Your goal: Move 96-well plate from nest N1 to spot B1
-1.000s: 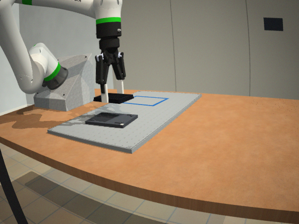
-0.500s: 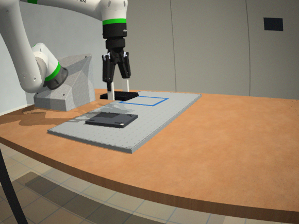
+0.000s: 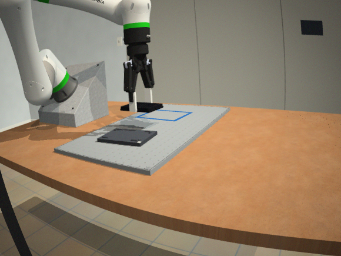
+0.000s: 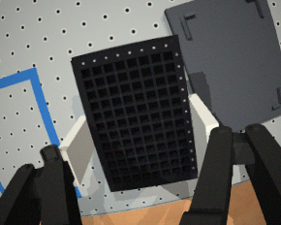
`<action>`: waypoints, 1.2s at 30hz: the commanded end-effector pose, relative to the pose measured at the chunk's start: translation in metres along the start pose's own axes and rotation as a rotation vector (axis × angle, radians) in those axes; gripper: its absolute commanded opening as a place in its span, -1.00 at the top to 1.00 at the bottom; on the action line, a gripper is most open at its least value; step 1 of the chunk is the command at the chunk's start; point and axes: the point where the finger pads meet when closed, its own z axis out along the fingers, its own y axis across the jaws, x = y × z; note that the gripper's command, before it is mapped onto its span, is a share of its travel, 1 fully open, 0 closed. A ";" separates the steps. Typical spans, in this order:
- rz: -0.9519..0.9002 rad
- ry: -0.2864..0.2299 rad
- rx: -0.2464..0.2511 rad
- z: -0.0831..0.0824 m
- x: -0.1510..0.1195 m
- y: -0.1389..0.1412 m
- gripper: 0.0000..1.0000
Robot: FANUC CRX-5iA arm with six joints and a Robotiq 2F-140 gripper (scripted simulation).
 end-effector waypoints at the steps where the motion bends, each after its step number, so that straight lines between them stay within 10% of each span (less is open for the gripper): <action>1: 0.000 0.000 0.000 0.000 -0.001 -0.009 1.00; 36: 0.000 0.000 0.000 0.004 -0.019 -0.111 1.00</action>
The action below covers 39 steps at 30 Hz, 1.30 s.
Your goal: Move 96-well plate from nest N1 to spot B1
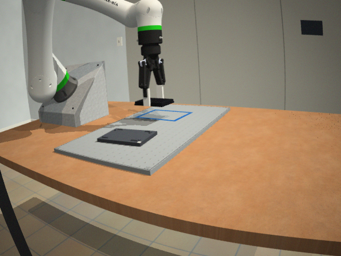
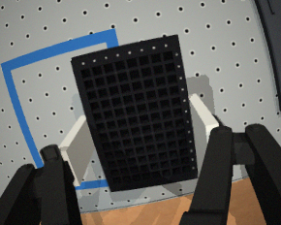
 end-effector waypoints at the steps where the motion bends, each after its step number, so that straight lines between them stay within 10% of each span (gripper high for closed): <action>1: 0.000 0.000 0.000 0.000 -0.001 -0.010 1.00; 39: 0.000 0.000 0.000 0.003 -0.016 -0.089 1.00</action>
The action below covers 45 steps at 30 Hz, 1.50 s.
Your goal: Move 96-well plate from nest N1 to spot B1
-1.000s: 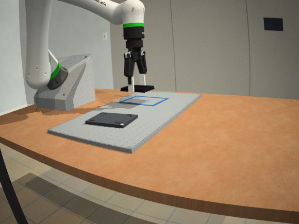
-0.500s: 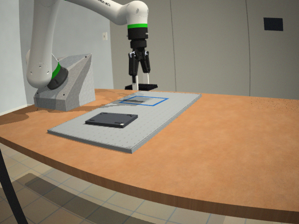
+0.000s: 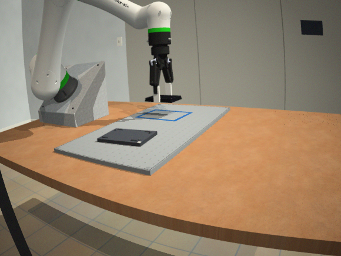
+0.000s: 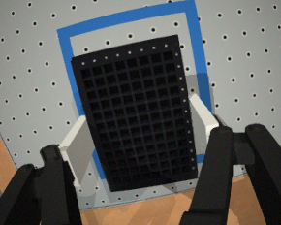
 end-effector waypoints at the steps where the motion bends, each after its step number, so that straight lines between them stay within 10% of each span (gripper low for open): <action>1: 0.000 0.000 0.000 0.000 0.000 0.000 1.00; 45: 0.000 0.000 0.000 0.028 0.000 0.001 1.00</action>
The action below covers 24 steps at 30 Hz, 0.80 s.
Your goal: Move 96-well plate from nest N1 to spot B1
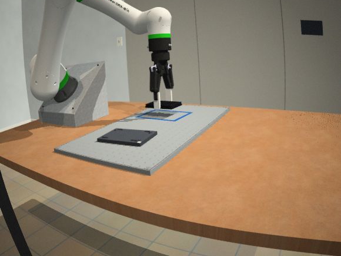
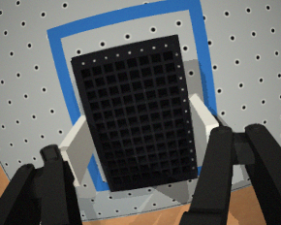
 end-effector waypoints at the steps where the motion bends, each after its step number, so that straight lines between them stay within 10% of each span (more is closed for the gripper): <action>1: 0.000 0.000 0.000 0.004 0.000 0.000 1.00; 24: 0.000 0.000 0.000 0.025 0.000 0.000 1.00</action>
